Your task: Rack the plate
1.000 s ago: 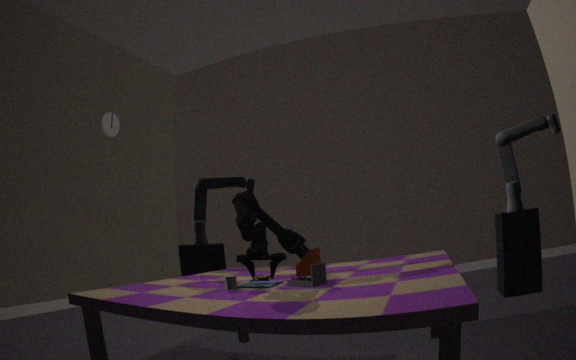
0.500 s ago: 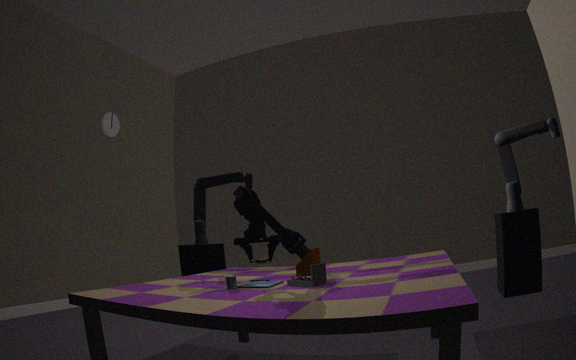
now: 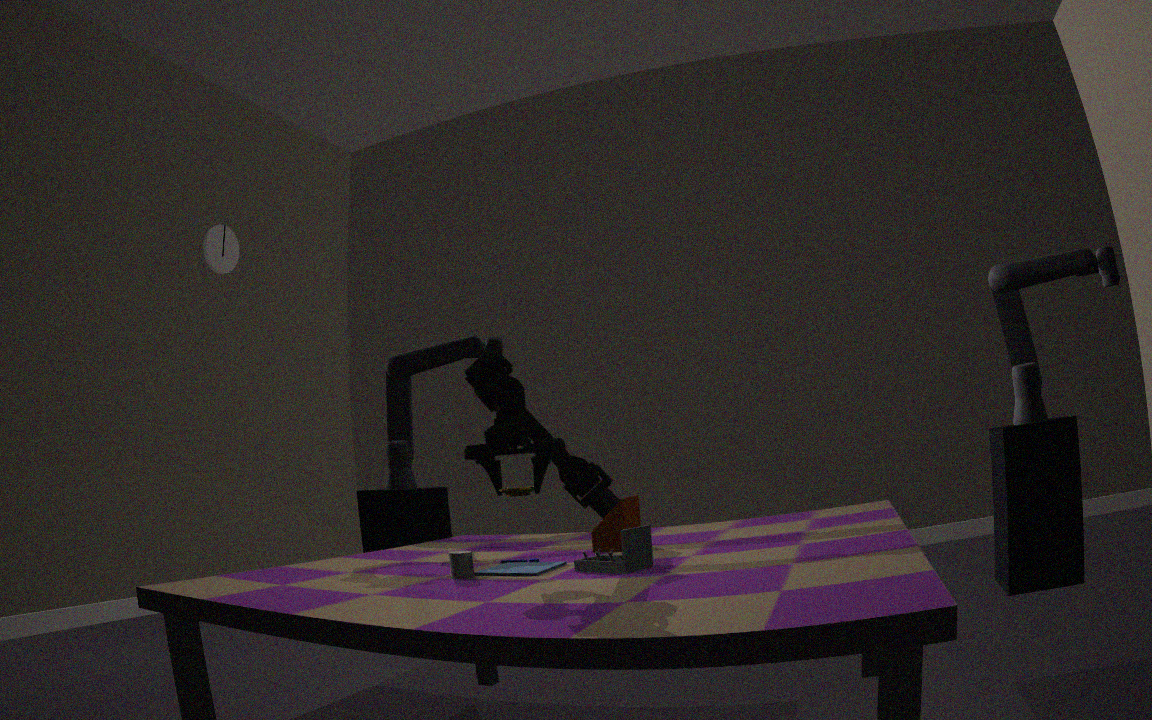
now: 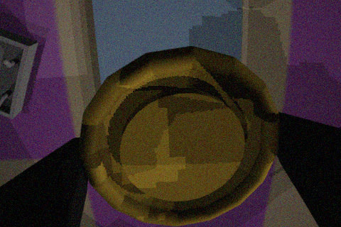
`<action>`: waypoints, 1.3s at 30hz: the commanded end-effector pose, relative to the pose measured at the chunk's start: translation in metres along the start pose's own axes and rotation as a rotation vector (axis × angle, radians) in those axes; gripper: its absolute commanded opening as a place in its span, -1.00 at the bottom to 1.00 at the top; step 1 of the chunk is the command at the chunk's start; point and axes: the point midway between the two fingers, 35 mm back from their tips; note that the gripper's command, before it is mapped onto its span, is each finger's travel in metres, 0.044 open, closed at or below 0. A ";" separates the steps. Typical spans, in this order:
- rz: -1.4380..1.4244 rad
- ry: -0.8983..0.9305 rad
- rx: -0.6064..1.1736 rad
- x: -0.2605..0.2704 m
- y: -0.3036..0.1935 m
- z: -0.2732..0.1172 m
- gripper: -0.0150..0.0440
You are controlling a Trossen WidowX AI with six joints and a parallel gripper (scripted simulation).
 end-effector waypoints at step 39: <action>0.406 0.087 0.103 0.101 -0.034 -0.005 -0.49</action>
Point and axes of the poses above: the point midway between the two fingers, 35 mm back from their tips, its own z axis out along the fingers, its own x axis across the jaws, y = z × x, and after that the axes turned 7 degrees about z, right-handed
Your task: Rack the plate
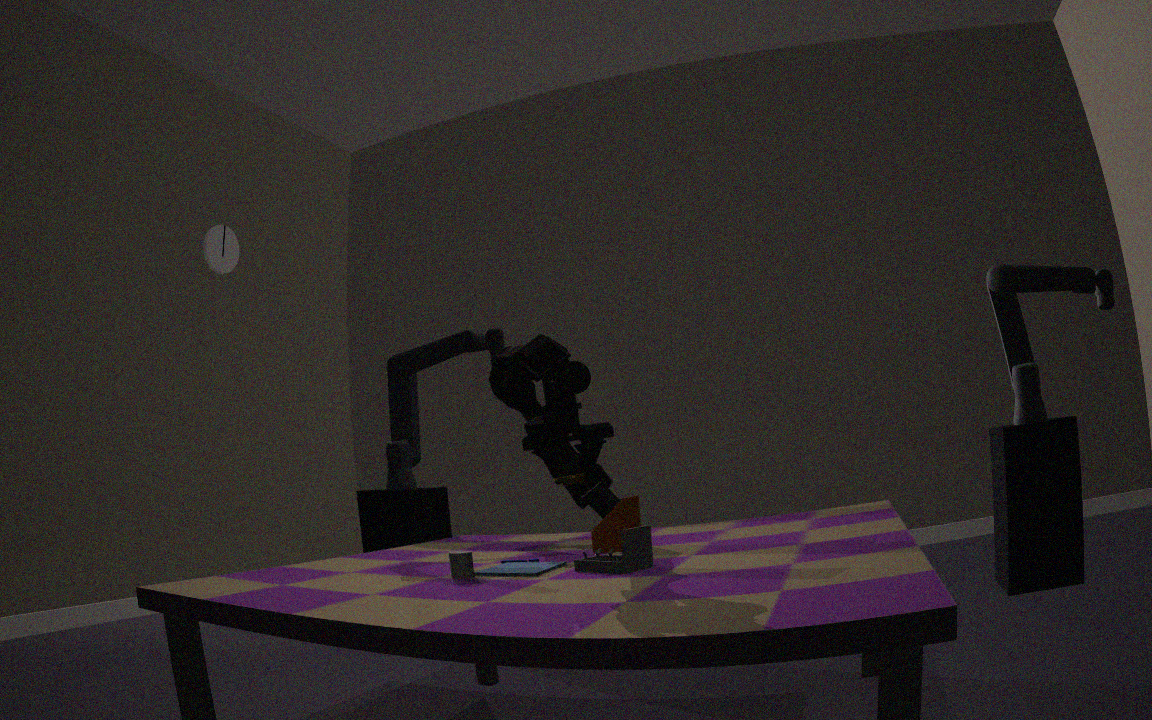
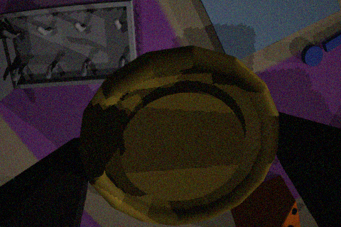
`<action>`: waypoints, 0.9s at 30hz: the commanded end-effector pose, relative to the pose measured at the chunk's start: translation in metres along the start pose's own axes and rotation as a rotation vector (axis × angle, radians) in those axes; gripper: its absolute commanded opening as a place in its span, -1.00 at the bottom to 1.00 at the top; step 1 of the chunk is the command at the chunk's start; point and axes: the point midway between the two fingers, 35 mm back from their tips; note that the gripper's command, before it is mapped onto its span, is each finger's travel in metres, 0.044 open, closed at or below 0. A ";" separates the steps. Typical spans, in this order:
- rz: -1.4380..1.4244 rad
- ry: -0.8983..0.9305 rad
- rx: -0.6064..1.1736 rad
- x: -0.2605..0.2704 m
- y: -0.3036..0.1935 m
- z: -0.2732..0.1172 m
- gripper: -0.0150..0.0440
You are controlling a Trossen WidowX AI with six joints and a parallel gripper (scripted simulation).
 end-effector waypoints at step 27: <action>-0.505 0.459 0.290 0.010 -0.010 0.077 -0.49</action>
Point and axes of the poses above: the point midway between the two fingers, 35 mm back from their tips, its own z axis out along the fingers, its own x axis across the jaws, y = z × x, and after that the axes turned 7 degrees about z, right-handed
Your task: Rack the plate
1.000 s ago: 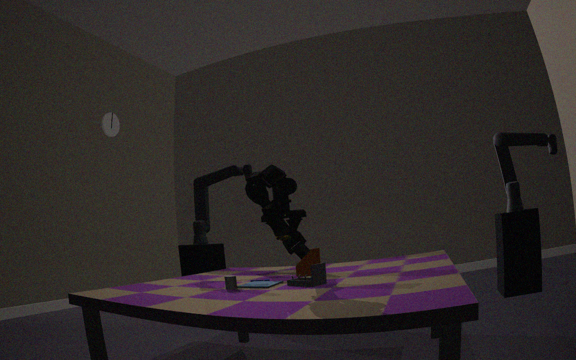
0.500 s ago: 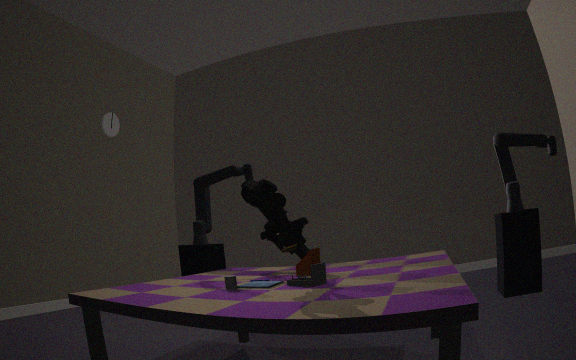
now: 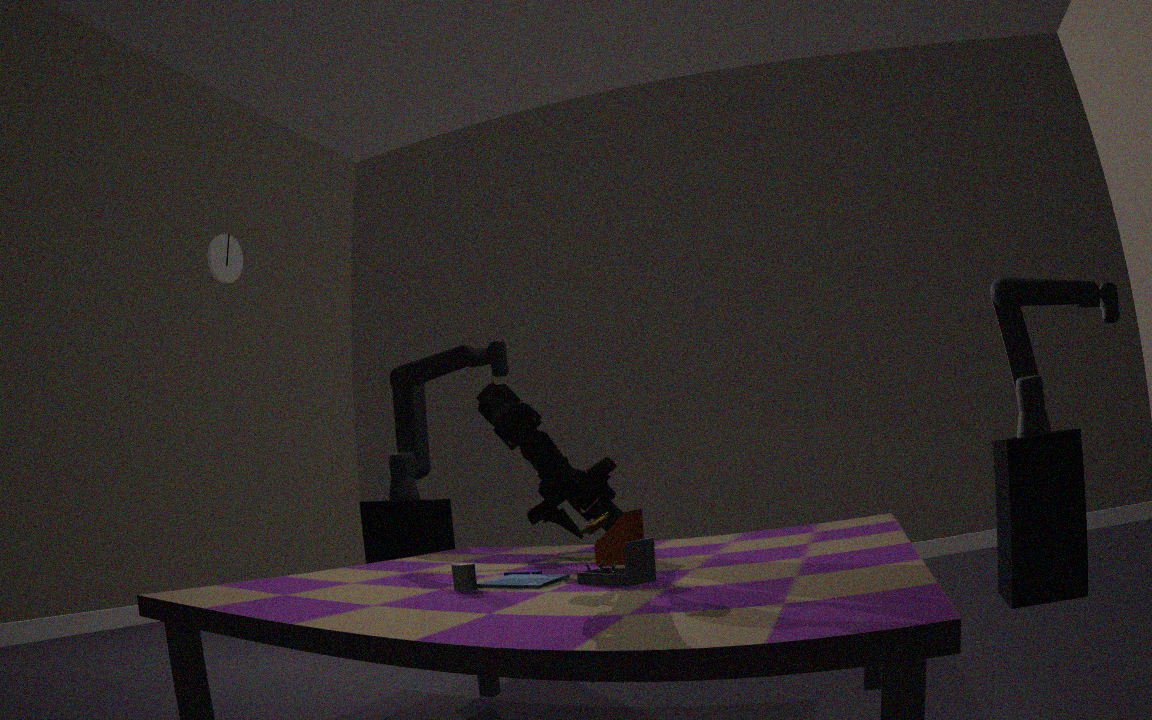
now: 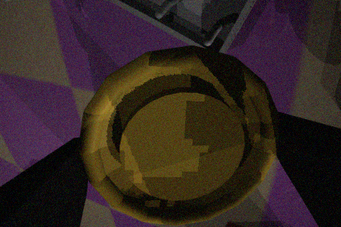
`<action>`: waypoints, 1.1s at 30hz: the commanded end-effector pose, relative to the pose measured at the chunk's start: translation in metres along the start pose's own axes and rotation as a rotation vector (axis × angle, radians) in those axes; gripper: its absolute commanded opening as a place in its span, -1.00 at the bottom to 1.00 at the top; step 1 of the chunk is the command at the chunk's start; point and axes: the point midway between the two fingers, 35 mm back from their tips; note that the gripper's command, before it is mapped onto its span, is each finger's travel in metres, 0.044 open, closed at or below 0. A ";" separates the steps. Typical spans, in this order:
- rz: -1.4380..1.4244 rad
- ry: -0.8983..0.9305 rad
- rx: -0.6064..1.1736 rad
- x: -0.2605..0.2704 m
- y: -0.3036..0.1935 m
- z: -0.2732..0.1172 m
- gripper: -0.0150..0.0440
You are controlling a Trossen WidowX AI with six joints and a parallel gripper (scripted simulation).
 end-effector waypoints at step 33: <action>-0.681 0.539 -0.346 -0.021 0.012 0.042 -0.49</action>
Point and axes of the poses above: the point midway between the two fingers, 35 mm back from their tips, its own z axis out along the fingers, its own x axis across the jaws, y = z × x, and after that the axes turned 7 degrees about z, right-handed
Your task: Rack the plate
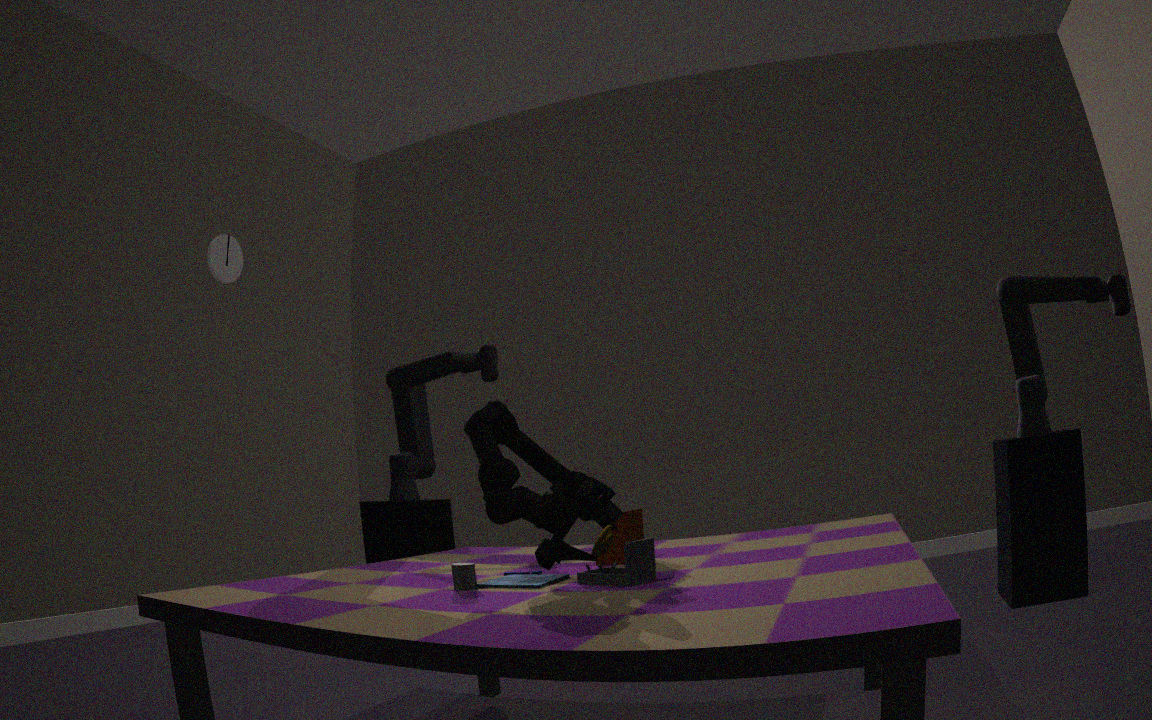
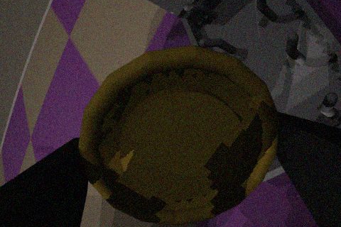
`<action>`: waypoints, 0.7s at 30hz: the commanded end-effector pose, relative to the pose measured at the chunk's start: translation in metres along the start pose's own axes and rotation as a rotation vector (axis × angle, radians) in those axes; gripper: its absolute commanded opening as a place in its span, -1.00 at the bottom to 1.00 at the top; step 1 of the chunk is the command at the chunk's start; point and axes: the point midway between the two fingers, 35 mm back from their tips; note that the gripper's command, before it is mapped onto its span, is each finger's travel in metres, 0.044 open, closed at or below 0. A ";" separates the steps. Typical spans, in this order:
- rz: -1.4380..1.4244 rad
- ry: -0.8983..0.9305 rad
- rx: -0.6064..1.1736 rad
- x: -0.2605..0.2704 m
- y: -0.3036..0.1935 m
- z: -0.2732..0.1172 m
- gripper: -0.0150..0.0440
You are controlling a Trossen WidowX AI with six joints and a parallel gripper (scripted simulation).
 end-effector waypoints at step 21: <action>-0.563 -0.003 -0.426 -0.018 -0.009 -0.010 -0.49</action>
Point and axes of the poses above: the point midway between the two fingers, 35 mm back from their tips, its own z axis out along the fingers, its own x axis across the jaws, y = z × x, and after that the axes turned 7 degrees about z, right-handed
